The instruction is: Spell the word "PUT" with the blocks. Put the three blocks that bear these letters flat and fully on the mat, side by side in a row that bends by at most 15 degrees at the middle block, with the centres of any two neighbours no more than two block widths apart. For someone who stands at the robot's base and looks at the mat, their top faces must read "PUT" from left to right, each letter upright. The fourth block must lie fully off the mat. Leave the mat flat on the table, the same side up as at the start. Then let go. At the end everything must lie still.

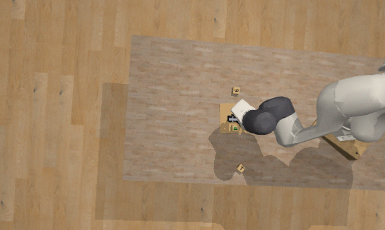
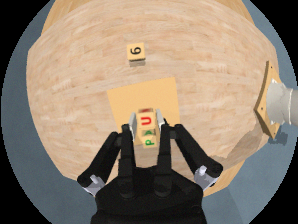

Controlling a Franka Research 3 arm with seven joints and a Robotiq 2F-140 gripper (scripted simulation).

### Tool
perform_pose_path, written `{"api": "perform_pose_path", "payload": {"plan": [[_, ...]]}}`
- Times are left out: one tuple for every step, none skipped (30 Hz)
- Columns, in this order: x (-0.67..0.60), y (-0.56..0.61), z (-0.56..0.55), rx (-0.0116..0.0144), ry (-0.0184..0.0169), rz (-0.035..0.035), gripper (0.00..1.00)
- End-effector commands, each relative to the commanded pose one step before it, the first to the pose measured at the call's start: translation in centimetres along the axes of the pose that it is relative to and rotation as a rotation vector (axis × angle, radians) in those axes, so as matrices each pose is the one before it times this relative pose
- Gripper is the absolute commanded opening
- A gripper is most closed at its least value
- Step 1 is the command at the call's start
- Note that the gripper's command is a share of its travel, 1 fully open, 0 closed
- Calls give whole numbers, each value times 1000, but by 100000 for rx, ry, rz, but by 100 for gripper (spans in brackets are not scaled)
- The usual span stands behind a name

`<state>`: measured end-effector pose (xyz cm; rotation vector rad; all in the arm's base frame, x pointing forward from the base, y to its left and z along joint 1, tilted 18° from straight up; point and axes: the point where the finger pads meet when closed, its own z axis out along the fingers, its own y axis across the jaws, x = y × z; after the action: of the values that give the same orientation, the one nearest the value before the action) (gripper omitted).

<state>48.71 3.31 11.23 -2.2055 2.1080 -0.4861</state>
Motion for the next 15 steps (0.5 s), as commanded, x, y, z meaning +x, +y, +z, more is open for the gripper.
{"api": "perform_pose_path", "payload": {"plan": [[-41,-12,-2,144,-34,-61,28],[1,0,-76,-2,5,0,28],[1,0,-117,-1,3,0,28],[-2,0,-163,2,-6,0,28],[0,0,0,0,0,0,28],[0,0,0,0,0,0,28],[1,0,-211,-1,3,0,28],[0,0,-262,0,-1,0,28],[1,0,-314,-1,3,0,28],[-2,0,-367,2,-7,0,28],[-1,0,-419,1,-5,0,28],[1,0,-463,-1,3,0,28],[0,0,-501,0,0,0,28],[-1,0,-532,1,-2,0,28],[1,0,-555,0,2,0,28]]}}
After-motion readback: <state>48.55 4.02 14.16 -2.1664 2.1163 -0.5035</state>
